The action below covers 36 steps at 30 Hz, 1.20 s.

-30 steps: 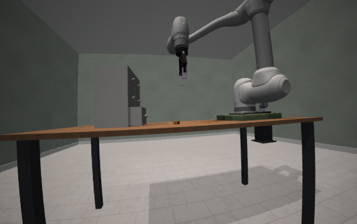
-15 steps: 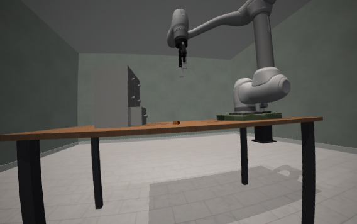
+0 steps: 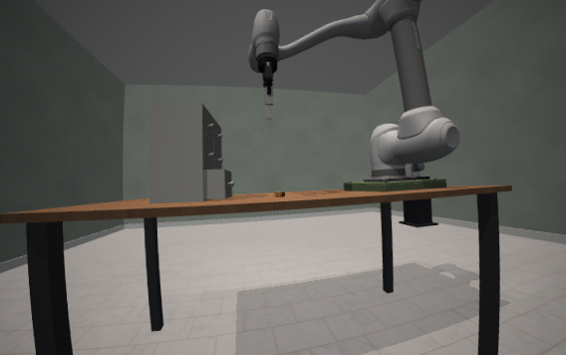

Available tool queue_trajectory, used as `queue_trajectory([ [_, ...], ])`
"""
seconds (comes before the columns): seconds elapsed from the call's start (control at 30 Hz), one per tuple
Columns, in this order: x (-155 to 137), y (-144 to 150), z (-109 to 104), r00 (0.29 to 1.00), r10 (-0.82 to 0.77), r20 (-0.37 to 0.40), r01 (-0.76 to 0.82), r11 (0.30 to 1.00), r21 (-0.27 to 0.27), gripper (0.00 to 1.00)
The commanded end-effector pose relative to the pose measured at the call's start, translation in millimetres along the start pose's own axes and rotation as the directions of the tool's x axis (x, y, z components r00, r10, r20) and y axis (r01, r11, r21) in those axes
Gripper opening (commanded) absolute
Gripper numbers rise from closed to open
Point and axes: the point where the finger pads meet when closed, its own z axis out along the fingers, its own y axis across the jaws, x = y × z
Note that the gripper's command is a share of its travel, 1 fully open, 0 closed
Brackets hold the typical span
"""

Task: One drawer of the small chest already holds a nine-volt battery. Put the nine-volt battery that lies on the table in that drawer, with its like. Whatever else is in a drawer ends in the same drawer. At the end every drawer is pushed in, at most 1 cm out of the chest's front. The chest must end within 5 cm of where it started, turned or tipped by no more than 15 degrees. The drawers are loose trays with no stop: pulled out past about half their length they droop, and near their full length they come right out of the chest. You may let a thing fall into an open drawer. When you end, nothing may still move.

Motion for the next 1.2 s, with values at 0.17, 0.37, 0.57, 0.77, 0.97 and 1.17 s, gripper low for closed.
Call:
queue_trajectory([
  [0.17,46.0,-2.6,2.1,1.000,0.000,0.002,0.000,1.000,0.000,1.00],
  [0.37,53.0,-2.6,9.1,0.999,0.032,-0.033,-0.032,0.999,-0.004,1.00],
  [0.57,75.0,-2.6,31.1,0.982,0.129,-0.140,-0.131,0.991,-0.008,1.00],
  [0.77,94.9,-2.6,51.1,0.948,0.213,-0.237,-0.220,0.975,-0.002,1.00],
  [0.97,120.9,-2.6,77.1,0.879,0.316,-0.357,-0.331,0.943,0.019,1.00],
  [1.17,137.6,-2.6,93.8,0.821,0.376,-0.430,-0.399,0.916,0.039,1.00],
])
